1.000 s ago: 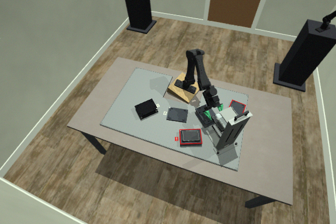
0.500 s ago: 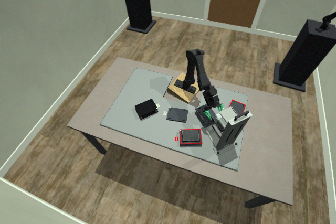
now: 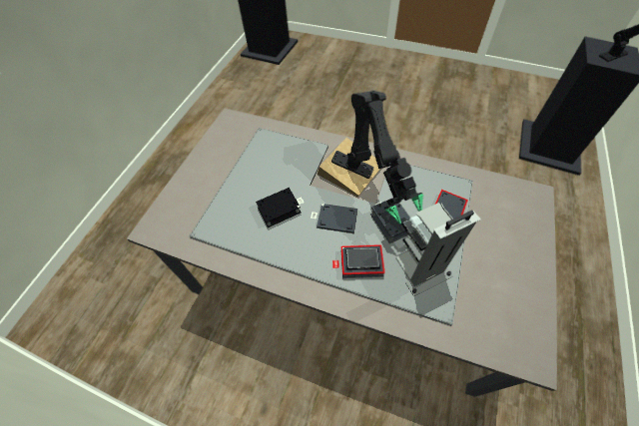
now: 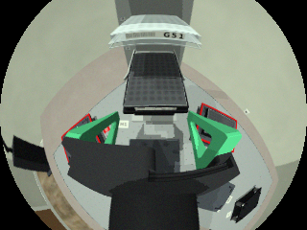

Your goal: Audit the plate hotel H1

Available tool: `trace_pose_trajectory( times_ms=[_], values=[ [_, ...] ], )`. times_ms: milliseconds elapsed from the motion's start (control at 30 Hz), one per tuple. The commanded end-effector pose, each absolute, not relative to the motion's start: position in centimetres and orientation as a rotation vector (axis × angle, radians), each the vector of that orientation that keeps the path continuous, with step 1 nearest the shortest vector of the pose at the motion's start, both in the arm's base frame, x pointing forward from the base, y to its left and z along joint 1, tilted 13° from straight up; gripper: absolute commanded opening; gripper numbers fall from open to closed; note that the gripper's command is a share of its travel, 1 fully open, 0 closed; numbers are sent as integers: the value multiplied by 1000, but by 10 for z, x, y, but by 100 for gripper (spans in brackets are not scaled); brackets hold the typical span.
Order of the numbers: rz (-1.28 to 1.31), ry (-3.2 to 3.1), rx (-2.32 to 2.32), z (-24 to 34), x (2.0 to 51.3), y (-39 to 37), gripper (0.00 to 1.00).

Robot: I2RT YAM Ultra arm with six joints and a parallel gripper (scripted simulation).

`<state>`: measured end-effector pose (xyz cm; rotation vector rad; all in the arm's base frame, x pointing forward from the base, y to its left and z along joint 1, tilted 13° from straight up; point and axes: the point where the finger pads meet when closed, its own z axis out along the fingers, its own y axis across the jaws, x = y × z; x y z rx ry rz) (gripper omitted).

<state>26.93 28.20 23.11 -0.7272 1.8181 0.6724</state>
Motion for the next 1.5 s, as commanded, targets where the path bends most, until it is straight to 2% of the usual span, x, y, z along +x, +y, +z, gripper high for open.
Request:
trace_pose_trajectory(
  times_ms=[0, 33, 100, 567, 600, 667, 900, 1133, 1167, 1267, 1467],
  values=[
    [665, 1810, -717, 236, 269, 273, 100],
    [673, 1769, -703, 256, 271, 275, 100],
    [666, 1811, -717, 235, 265, 270, 100],
    [666, 1810, -717, 231, 252, 256, 100],
    [674, 1769, -704, 251, 254, 257, 100],
    [666, 1810, -717, 230, 248, 253, 100],
    [666, 1811, -718, 227, 240, 244, 100],
    [666, 1809, -718, 226, 235, 239, 100],
    [674, 1769, -706, 246, 236, 240, 100],
    [666, 1811, -718, 224, 230, 234, 100],
    [666, 1811, -718, 222, 224, 227, 100]
  ],
)
